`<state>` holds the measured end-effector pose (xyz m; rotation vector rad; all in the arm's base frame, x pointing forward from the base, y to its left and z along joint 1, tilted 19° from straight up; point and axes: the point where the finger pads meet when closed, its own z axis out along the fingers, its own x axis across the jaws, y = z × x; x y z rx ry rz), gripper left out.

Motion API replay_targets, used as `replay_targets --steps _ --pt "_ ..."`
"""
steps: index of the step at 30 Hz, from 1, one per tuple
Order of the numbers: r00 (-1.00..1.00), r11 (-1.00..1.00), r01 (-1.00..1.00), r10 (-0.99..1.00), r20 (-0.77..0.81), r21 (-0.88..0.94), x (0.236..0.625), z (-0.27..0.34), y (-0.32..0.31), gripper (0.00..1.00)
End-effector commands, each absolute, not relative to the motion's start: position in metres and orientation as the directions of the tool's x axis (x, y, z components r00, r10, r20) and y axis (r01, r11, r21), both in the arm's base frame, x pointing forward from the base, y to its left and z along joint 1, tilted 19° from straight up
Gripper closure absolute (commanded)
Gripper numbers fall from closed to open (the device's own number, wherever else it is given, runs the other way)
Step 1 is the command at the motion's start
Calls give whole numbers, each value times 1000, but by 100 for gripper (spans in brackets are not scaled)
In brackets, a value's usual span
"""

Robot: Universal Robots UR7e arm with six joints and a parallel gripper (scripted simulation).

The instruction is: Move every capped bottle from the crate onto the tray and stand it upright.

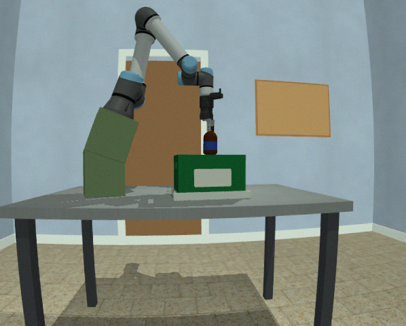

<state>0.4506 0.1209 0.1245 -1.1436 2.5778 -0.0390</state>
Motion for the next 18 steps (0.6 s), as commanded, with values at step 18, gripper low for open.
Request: replay_targets --steps 18 --pt "-629 680 -716 -726 -279 -156 453 129 140 100"
